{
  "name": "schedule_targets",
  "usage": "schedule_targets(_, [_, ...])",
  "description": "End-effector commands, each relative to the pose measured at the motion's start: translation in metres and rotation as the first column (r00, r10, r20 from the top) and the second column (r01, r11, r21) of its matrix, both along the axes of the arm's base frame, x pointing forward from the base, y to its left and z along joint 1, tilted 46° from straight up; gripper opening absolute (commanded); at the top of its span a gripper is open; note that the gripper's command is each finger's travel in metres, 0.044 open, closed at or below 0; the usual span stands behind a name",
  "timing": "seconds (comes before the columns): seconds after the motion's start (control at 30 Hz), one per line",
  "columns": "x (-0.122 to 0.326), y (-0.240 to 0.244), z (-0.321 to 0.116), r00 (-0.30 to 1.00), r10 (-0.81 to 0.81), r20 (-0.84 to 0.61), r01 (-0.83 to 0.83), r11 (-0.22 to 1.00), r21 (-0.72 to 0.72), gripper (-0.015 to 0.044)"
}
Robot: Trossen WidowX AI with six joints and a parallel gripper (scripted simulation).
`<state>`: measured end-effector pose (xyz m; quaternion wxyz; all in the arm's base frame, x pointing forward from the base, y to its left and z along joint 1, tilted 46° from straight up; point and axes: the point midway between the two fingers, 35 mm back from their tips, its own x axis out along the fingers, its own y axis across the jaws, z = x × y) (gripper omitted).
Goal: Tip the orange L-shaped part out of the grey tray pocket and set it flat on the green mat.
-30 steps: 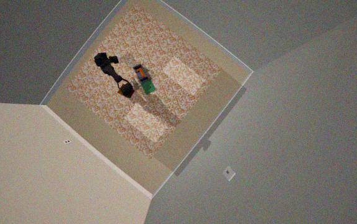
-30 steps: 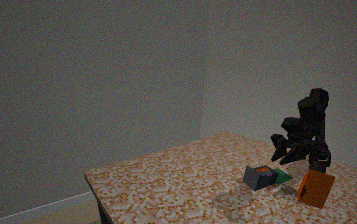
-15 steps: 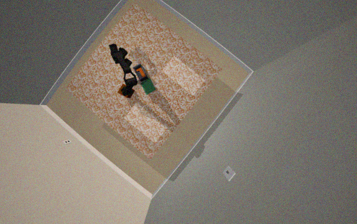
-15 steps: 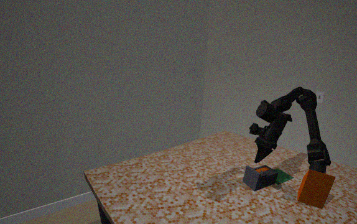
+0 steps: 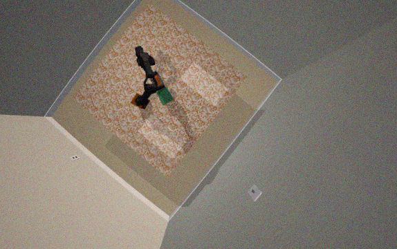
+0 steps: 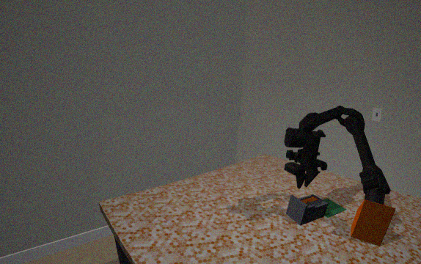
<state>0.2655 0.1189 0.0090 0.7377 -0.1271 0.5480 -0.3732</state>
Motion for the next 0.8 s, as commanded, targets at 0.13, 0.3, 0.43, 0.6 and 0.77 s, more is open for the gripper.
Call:
schedule_targets(0.13, [0.009, -0.035, -0.032, 1.0, -0.016, 0.011, 0.016, 1.0, -0.01, 0.018])
schedule_targets(0.3, [0.01, -0.054, -0.049, 1.0, -0.016, 0.012, 0.016, 1.0, -0.013, 0.018])
schedule_targets(0.43, [0.01, -0.054, -0.049, 1.0, -0.016, 0.012, 0.016, 1.0, -0.013, 0.018])
schedule_targets(0.6, [0.011, -0.058, -0.053, 1.0, -0.016, 0.012, 0.016, 1.0, -0.013, 0.018])
schedule_targets(0.77, [0.012, -0.064, -0.059, 1.0, -0.016, 0.012, 0.016, 1.0, -0.013, 0.018])
